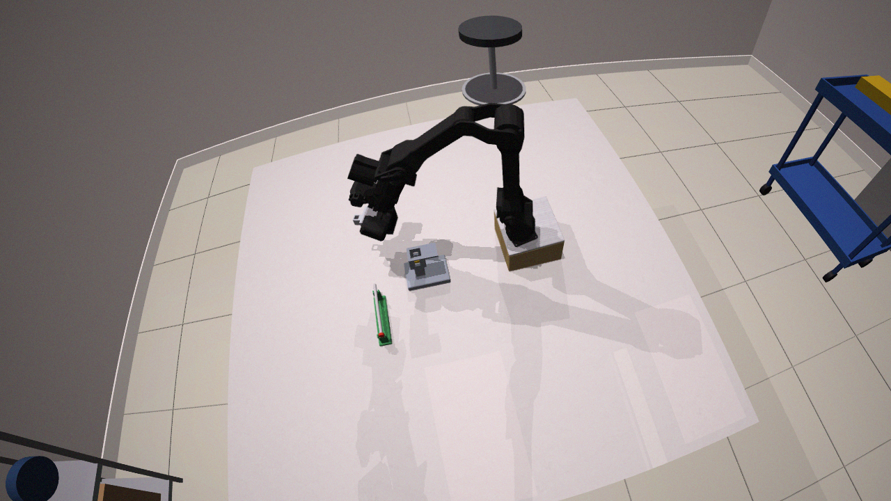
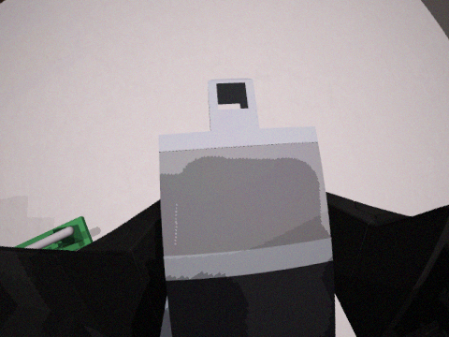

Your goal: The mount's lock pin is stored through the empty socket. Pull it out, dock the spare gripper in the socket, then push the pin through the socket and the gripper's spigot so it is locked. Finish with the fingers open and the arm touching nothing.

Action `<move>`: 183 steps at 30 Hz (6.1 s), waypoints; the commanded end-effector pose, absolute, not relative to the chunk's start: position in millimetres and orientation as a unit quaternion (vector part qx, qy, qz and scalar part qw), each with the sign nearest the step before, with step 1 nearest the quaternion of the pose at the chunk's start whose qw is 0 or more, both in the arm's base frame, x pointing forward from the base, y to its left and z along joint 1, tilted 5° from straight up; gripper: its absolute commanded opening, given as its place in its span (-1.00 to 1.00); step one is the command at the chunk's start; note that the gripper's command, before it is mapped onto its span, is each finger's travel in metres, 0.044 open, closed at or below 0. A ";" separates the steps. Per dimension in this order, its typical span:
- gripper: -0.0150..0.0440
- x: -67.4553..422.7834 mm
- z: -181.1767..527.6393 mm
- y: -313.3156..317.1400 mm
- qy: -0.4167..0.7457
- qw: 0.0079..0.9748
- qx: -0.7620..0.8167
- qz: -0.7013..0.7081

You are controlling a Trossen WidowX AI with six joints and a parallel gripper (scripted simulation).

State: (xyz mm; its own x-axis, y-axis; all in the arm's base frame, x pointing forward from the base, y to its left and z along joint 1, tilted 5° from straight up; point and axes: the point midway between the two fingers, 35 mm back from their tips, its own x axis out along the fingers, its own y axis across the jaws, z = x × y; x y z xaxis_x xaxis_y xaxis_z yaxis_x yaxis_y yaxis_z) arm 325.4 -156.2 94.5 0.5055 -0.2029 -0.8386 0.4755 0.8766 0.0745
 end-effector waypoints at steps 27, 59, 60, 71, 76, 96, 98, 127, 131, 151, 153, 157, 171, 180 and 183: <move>-0.49 329.1 103.2 -157.6 0.445 0.861 0.146 -0.197; -0.49 329.1 103.2 -157.6 0.445 0.861 0.146 -0.197; -0.49 329.1 103.2 -157.6 0.445 0.861 0.146 -0.197; -0.49 329.1 103.2 -157.6 0.445 0.861 0.146 -0.197; -0.49 329.1 103.2 -157.6 0.445 0.861 0.146 -0.197; -0.49 325.5 94.7 -156.3 0.456 0.855 0.149 -0.198; -0.49 325.5 94.7 -156.3 0.456 0.855 0.149 -0.198; -0.49 302.3 83.6 -106.8 0.622 0.771 -0.068 -0.121; -0.49 298.3 84.1 -100.2 0.644 0.751 -0.108 -0.103; -0.49 274.1 98.4 -71.8 0.726 0.609 -0.320 -0.011; -0.49 272.1 101.1 -69.2 0.730 0.592 -0.342 -0.002; -0.49 269.0 107.3 -63.9 0.733 0.558 -0.388 0.015; -0.49 265.0 121.4 -46.7 0.730 0.490 -0.474 0.055; -0.49 259.1 139.0 -34.9 0.722 0.384 -0.566 0.107; -0.49 257.8 146.2 -30.5 0.715 0.343 -0.596 0.125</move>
State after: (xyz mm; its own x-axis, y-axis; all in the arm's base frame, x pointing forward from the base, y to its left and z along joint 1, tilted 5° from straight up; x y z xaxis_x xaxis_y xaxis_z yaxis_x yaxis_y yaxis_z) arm 255.8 -35.1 135.8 -0.0745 -0.7273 -0.6822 -0.8960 0.3492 -0.2745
